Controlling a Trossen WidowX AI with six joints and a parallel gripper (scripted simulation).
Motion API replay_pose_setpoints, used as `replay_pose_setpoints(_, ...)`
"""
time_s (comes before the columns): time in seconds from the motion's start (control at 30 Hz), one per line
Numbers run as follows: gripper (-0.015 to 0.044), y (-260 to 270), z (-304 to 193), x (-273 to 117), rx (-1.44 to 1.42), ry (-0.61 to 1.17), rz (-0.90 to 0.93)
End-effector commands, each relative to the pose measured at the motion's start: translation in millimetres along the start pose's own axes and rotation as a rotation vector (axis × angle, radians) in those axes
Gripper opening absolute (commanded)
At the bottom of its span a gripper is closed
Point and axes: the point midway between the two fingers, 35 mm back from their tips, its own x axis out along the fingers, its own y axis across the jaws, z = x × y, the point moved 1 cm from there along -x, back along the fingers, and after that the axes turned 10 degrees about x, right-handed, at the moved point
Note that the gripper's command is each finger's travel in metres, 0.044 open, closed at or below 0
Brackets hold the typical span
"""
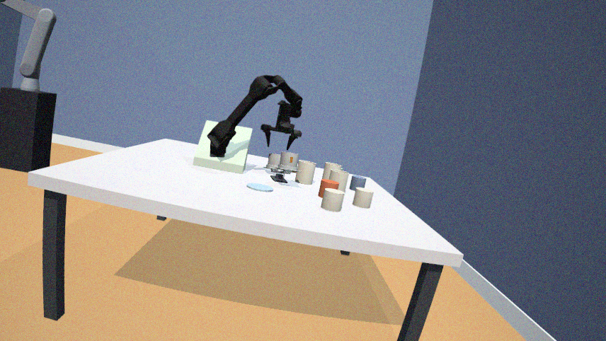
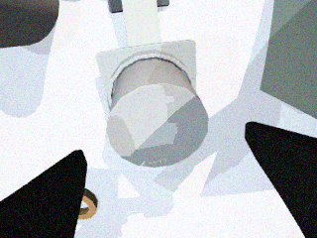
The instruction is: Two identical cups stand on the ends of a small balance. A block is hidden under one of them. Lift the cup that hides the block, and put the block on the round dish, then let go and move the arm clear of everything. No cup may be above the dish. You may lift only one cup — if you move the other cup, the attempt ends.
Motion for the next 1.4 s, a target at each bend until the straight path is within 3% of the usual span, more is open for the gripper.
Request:
replay_pose_setpoints(0.0,0.044,1.9,-2.4,1.3,0.014,0.01,0.0)
replay_pose_setpoints(1.37,0.044,2.4,-2.6,69.8,0.015,0.007,0.001)
